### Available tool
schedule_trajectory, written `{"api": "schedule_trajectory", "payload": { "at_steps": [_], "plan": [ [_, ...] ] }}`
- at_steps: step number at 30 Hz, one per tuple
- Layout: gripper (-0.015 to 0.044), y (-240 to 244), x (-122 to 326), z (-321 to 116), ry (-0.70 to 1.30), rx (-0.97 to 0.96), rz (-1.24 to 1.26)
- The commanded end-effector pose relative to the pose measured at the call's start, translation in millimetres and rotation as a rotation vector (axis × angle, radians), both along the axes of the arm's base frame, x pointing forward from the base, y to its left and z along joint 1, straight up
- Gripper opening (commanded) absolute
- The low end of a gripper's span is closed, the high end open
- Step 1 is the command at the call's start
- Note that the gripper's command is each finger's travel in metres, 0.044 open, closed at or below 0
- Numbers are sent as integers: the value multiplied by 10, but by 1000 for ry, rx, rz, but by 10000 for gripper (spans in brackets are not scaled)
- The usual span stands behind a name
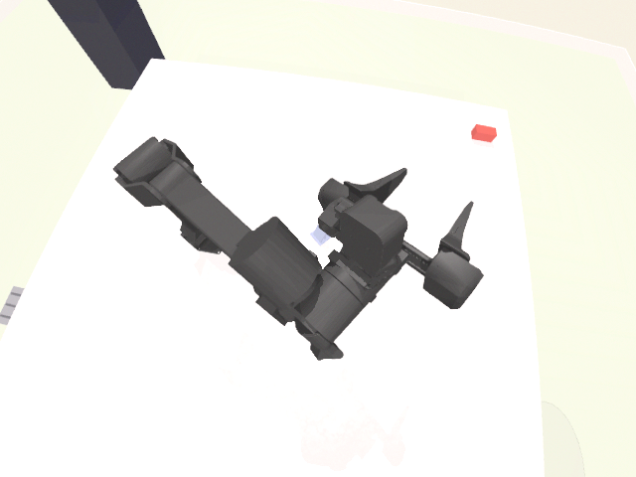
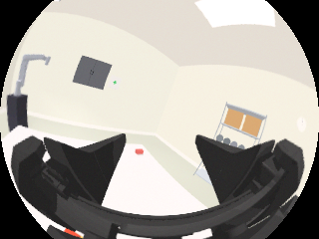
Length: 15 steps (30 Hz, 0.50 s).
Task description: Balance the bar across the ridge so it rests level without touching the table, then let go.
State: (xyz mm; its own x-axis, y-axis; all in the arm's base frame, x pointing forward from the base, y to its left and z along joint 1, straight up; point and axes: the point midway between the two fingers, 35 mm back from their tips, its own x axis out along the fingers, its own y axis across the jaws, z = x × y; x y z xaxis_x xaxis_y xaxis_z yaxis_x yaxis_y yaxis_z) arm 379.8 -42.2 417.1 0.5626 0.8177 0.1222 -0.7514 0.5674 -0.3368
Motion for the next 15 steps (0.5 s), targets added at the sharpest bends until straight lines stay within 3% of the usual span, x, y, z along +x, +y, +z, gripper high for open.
{"api": "schedule_trajectory", "payload": {
  "at_steps": [1,4,15],
  "plan": [
    [374,-1,5,1,3,4,-1],
    [315,-20,70,12,44,61,-19],
    [315,-130,389,-72,237,287,-135]
  ]
}}
